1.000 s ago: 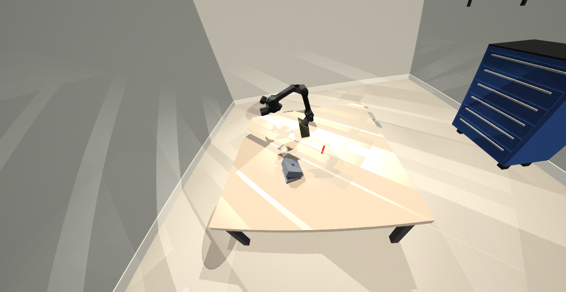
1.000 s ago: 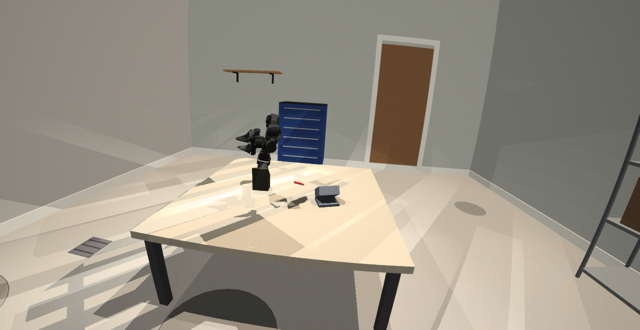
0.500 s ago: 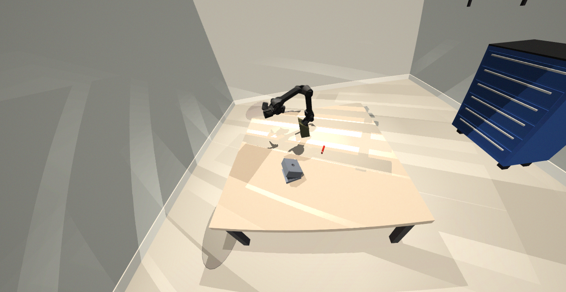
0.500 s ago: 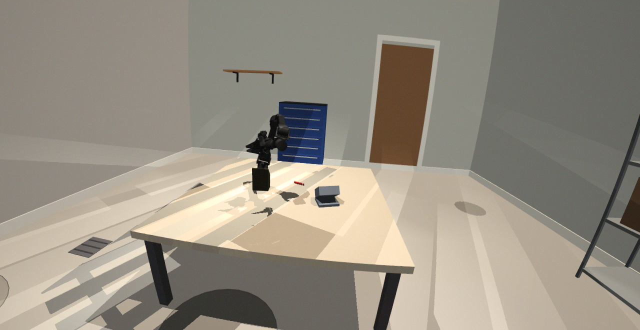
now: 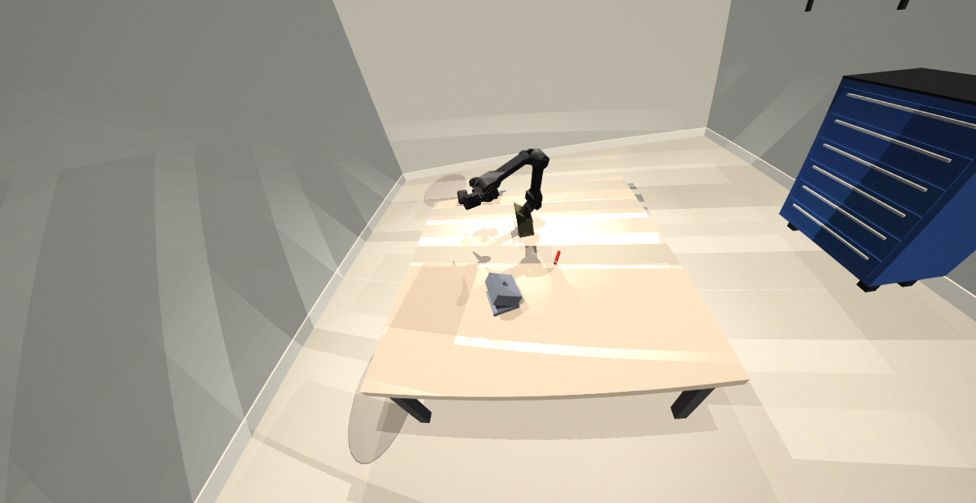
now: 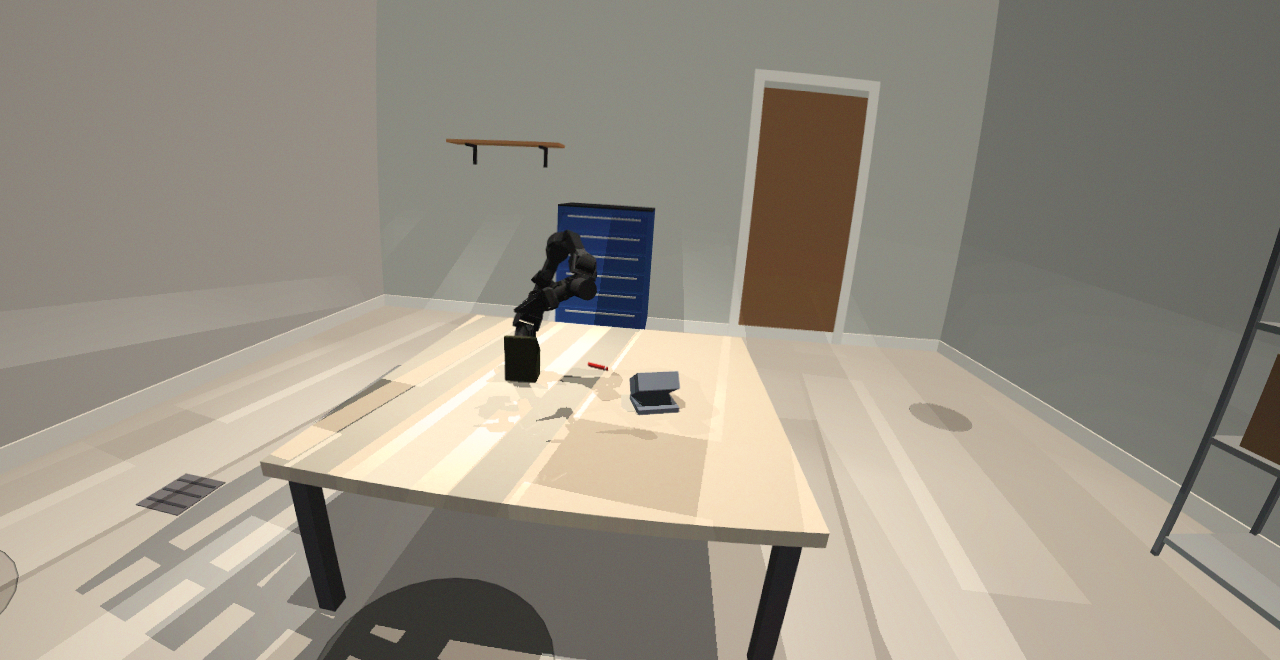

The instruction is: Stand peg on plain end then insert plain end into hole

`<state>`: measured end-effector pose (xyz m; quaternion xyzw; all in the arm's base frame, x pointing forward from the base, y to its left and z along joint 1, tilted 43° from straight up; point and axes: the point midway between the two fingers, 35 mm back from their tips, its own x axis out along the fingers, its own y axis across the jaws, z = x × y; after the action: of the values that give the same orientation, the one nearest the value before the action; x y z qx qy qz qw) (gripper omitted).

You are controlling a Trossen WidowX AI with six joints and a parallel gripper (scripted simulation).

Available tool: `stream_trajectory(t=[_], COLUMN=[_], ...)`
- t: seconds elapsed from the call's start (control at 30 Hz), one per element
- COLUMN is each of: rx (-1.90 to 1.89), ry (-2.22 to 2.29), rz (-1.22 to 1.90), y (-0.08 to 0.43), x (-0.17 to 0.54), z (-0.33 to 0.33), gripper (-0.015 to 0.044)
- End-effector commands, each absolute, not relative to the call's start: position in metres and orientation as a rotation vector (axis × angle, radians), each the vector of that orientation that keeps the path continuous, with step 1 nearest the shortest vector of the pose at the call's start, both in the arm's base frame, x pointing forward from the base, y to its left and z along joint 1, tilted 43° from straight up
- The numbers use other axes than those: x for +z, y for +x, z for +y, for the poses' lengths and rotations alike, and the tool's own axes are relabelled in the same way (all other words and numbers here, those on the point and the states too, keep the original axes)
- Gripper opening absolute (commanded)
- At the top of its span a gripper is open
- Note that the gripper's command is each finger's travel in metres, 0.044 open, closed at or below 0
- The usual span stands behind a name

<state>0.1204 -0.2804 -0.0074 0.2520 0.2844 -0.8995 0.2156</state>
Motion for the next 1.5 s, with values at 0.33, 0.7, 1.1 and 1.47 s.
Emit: stream_trajectory(t=[0.33,0.7,1.1,1.47], rx=[-2.143,-1.805,-1.388,-0.974], ry=[0.876,0.957,0.993,0.982], rz=[1.124,1.349,1.545,1.672], y=[0.17,0.206,0.239,0.261], x=[-0.014,-0.016,-0.012,-0.003], z=[-0.226,-0.178,-0.119,-0.061], gripper=[0.044,0.044,0.044,0.044])
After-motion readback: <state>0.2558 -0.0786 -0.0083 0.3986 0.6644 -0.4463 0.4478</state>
